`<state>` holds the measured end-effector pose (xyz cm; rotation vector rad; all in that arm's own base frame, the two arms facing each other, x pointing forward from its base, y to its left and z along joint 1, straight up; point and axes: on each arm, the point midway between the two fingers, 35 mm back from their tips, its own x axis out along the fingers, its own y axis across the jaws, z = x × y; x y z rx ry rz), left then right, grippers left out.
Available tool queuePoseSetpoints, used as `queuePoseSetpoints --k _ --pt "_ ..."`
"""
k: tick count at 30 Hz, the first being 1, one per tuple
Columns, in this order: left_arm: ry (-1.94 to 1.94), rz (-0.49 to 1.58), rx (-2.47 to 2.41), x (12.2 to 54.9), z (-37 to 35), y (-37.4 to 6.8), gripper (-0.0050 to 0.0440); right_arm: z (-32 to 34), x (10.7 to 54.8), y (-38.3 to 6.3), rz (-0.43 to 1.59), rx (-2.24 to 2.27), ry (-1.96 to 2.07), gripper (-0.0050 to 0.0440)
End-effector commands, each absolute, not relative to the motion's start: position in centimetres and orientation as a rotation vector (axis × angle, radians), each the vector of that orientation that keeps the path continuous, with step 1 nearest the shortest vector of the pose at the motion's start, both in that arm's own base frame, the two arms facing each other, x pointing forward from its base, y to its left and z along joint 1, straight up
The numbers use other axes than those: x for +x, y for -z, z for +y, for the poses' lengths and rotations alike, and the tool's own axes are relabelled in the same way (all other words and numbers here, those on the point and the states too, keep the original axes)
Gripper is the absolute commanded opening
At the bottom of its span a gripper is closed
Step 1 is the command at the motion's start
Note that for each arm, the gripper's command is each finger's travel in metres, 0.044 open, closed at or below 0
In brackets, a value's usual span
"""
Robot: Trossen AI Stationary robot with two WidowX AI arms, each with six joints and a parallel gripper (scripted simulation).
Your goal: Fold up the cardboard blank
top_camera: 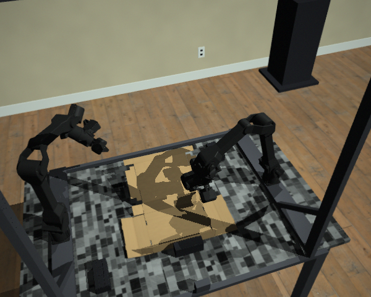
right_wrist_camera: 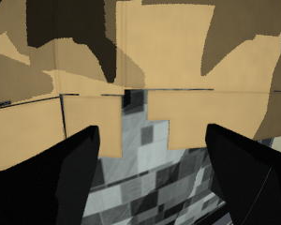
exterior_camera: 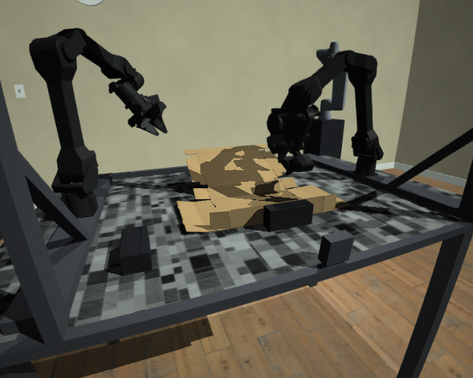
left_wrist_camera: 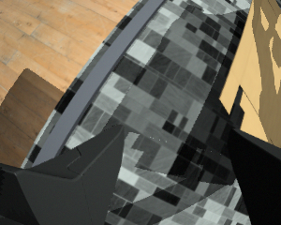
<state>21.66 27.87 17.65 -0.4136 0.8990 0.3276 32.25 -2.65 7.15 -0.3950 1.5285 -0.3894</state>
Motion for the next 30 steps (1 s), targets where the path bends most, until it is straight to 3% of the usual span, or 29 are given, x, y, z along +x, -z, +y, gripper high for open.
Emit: queuePoseSetpoints --k 1,30 --pt "-0.368 0.747 -0.438 21.6 28.3 -18.5 0.0278 -2.5 32.5 -7.9 1.505 -0.376 0.390 0.0281" --pt "-0.275 0.180 -0.603 18.4 26.4 -18.8 0.0278 -2.5 32.5 -7.9 1.505 -0.376 0.390 0.0281"
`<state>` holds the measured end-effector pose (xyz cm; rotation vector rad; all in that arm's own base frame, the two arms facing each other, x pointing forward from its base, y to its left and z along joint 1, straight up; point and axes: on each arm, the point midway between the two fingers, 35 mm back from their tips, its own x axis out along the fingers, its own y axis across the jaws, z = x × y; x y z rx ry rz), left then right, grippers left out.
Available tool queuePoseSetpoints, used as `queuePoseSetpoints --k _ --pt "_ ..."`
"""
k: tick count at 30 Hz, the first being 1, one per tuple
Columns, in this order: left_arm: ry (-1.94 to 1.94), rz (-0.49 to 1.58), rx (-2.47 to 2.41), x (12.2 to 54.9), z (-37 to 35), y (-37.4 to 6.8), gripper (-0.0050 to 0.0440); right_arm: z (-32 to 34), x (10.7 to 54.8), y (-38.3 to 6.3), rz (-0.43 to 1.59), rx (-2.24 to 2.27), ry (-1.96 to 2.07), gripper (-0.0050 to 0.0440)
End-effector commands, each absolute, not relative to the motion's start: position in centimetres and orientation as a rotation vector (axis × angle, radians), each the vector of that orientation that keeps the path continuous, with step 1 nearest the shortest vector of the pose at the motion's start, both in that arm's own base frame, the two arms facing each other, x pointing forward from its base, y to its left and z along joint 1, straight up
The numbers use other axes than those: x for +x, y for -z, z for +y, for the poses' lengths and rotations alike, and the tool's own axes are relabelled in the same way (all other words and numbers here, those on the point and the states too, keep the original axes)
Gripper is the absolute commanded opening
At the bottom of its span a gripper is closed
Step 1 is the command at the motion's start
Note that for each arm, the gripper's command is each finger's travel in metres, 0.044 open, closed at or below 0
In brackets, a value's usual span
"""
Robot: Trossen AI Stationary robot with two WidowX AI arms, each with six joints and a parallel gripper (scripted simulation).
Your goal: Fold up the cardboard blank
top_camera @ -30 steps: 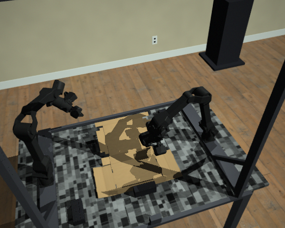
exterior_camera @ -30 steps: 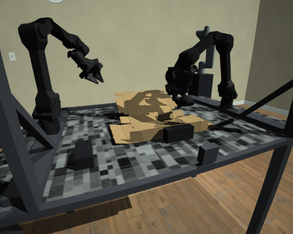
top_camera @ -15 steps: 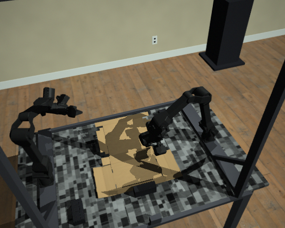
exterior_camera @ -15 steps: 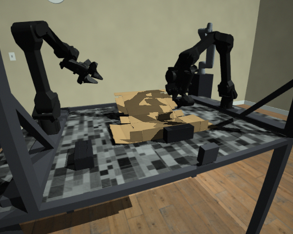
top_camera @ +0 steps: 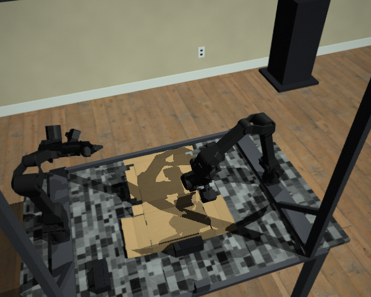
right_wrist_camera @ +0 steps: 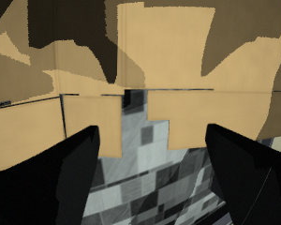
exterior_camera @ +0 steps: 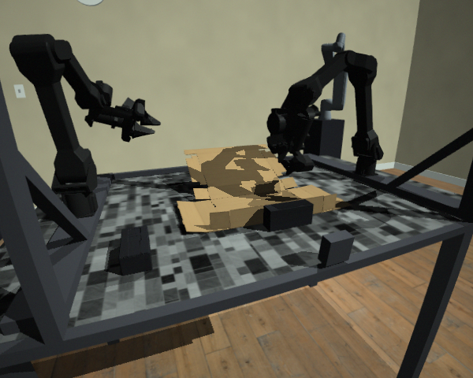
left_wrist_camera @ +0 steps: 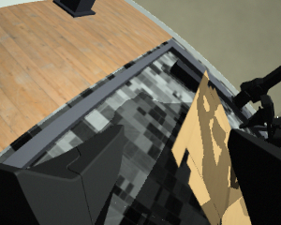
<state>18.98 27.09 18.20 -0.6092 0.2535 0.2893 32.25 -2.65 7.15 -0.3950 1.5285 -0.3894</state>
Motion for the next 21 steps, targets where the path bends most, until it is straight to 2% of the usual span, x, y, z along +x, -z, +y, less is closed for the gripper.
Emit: queuePoseSetpoints --k 1,21 --pt "-0.268 0.167 -0.605 18.2 26.2 -18.8 0.0278 -2.5 32.5 -7.9 1.505 -0.376 0.390 0.0281" --pt "-0.139 0.023 -0.567 16.0 22.2 -18.9 0.0278 -2.5 32.5 -7.9 1.505 -0.376 0.390 0.0281"
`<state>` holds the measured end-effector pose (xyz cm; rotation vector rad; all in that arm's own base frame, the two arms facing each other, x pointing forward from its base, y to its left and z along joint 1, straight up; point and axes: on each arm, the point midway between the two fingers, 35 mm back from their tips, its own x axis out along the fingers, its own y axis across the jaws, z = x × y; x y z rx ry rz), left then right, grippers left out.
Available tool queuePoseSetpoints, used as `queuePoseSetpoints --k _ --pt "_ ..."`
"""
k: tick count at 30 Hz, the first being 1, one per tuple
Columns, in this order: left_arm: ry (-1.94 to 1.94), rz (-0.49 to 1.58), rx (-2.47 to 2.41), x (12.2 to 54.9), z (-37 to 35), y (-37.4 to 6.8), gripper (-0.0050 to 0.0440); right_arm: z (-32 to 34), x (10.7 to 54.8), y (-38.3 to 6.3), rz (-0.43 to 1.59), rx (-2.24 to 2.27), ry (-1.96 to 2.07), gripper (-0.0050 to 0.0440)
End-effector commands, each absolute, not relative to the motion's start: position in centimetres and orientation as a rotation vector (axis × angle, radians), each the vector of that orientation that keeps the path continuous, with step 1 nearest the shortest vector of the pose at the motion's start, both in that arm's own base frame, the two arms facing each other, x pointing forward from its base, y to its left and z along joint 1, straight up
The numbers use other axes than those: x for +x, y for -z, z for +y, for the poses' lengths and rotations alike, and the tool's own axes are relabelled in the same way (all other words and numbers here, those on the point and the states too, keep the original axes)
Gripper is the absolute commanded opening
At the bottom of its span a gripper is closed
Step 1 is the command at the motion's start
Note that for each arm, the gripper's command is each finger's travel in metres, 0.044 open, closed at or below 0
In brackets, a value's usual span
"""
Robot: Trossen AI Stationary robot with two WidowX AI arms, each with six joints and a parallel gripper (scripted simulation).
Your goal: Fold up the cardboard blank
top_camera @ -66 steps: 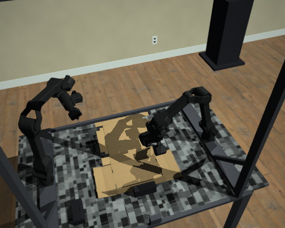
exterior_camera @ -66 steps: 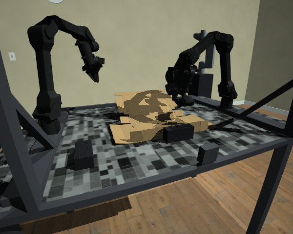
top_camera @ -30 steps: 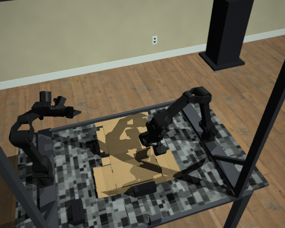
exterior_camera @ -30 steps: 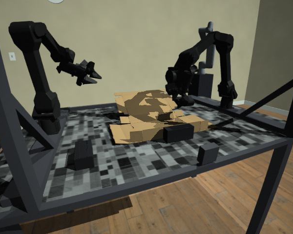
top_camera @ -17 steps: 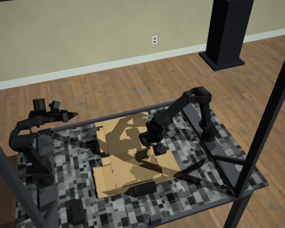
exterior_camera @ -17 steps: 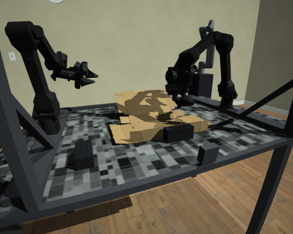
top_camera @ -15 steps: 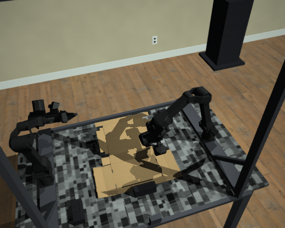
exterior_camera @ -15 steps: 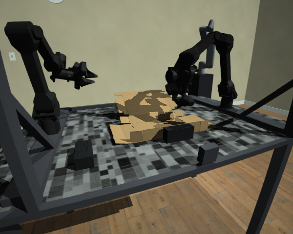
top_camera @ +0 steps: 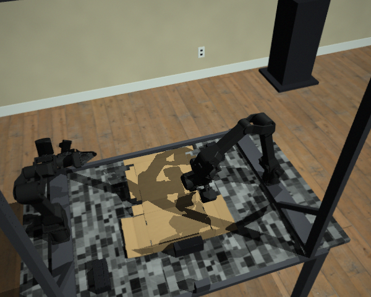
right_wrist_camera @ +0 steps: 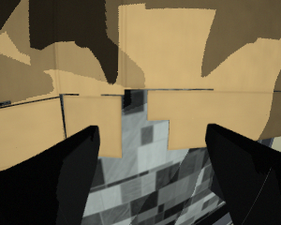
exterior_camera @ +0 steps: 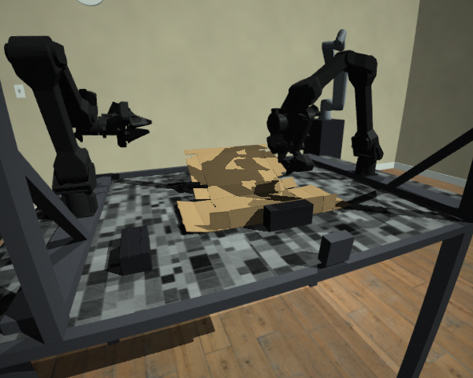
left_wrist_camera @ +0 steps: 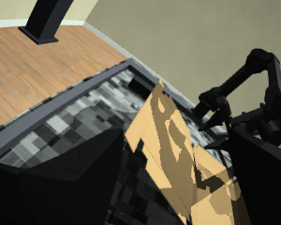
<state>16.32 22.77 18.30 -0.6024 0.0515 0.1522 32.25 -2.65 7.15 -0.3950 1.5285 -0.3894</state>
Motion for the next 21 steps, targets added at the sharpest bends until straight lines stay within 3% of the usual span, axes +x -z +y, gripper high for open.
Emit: queuePoseSetpoints --k 1,2,6,8,15,21 --pt "-0.137 0.022 -0.567 16.0 22.1 -18.9 0.0278 -2.5 32.5 -7.9 1.505 -0.376 0.390 0.0281" --pt "-0.137 0.022 -0.567 16.0 22.1 -18.9 0.0278 -2.5 32.5 -7.9 1.505 -0.376 0.390 0.0281" --pt "-0.138 0.026 -0.567 16.5 22.6 -17.9 0.0182 -1.5 33.2 -7.5 1.488 -0.337 0.358 0.0203" --pt "-0.138 0.026 -0.567 16.5 22.6 -17.9 0.0182 -1.5 33.2 -7.5 1.488 -0.337 0.358 0.0203" --pt "-0.140 0.040 -0.617 17.6 23.1 -15.4 0.0014 0.8 34.6 -6.8 1.451 -0.254 0.286 0.0203" --pt "-0.141 0.043 -0.618 18.2 23.3 -14.1 0.0000 2.3 35.4 -6.5 1.431 -0.206 0.241 0.0203"
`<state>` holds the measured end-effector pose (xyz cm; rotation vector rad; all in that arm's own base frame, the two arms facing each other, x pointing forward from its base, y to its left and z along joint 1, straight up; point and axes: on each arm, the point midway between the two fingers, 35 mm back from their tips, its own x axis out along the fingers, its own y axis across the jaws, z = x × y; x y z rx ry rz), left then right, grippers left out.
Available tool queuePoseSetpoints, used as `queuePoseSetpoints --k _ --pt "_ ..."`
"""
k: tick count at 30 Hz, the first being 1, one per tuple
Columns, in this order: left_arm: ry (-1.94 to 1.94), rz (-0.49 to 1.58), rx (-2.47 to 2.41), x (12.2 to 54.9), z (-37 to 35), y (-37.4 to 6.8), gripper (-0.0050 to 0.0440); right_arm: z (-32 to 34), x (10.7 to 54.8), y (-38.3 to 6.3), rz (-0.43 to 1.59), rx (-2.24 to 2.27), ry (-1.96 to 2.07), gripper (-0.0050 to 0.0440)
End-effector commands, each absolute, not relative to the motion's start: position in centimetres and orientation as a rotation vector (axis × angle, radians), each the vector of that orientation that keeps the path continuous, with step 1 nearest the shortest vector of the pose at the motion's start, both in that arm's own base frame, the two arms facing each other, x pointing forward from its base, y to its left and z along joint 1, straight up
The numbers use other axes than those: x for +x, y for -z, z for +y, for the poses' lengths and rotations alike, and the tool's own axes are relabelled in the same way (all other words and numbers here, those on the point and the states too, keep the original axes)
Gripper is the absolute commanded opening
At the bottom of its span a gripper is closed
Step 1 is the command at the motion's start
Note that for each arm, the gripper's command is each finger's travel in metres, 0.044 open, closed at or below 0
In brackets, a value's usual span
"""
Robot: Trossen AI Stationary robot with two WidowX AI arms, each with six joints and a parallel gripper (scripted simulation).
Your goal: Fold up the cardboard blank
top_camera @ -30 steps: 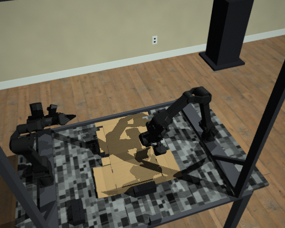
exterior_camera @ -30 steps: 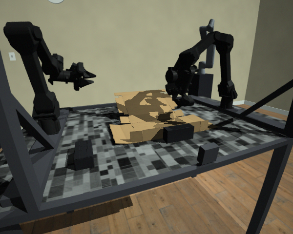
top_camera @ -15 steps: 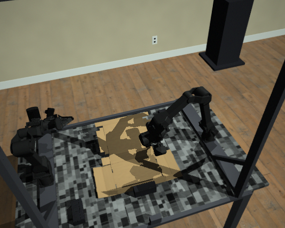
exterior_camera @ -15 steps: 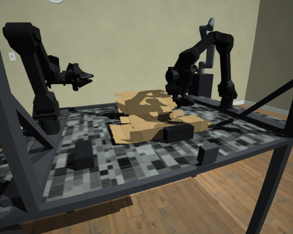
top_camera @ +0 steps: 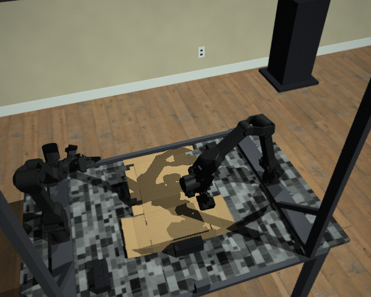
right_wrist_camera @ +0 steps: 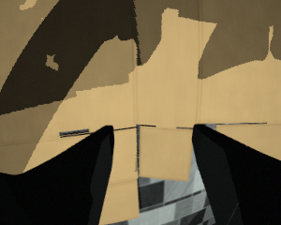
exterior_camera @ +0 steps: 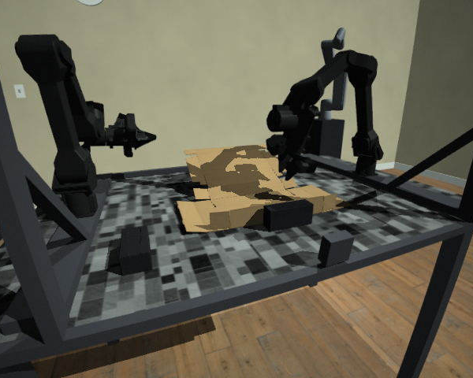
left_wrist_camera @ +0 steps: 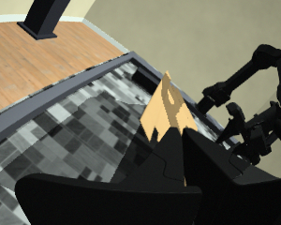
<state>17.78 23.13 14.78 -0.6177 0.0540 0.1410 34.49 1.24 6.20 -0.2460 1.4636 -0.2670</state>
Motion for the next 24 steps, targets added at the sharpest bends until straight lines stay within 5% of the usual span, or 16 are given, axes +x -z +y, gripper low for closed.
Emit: queuePoseSetpoints --k 1,24 --pt "-0.141 0.043 -0.618 18.4 23.3 -13.9 0.0000 2.5 35.6 -6.5 1.427 -0.198 0.233 0.0203" --pt "-0.141 0.037 -0.604 20.7 22.8 -10.0 0.0000 8.2 38.3 -5.9 1.353 -0.030 0.049 0.0203"
